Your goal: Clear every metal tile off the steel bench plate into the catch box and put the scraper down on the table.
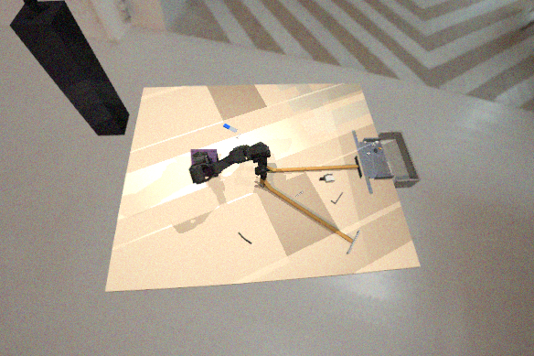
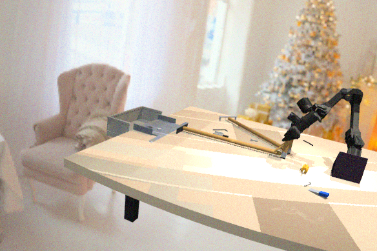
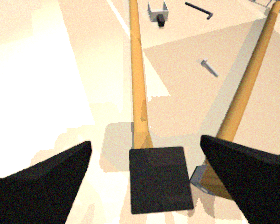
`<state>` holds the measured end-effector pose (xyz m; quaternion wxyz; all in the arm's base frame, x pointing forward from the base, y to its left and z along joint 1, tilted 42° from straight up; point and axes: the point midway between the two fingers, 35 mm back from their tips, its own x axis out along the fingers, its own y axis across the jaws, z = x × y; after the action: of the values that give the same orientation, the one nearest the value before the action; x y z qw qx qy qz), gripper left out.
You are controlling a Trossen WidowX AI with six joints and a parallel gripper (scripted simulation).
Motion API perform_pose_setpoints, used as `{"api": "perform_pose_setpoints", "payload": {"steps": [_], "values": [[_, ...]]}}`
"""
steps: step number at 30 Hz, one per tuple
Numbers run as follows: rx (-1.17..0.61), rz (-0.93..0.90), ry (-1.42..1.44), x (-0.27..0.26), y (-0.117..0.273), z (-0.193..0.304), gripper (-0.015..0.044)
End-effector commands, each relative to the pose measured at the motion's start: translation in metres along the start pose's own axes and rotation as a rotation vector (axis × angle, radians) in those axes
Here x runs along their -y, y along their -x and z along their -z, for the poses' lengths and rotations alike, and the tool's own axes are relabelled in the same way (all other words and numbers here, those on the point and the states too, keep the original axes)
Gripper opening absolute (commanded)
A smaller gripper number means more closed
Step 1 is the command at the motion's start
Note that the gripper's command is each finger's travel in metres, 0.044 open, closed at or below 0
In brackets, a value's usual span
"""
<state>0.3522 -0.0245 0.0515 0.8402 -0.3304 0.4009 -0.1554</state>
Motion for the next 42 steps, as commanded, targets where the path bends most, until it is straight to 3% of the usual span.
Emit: {"api": "perform_pose_setpoints", "payload": {"steps": [1,17,42], "values": [[-0.033,-0.008,-0.008,0.0020,-0.0091,0.0093,0.0440],[-0.033,-0.008,-0.008,0.0020,-0.0091,0.0093,0.0440],[0.000,0.000,0.000,0.0000,-0.0001,0.0001,0.0272]]}}
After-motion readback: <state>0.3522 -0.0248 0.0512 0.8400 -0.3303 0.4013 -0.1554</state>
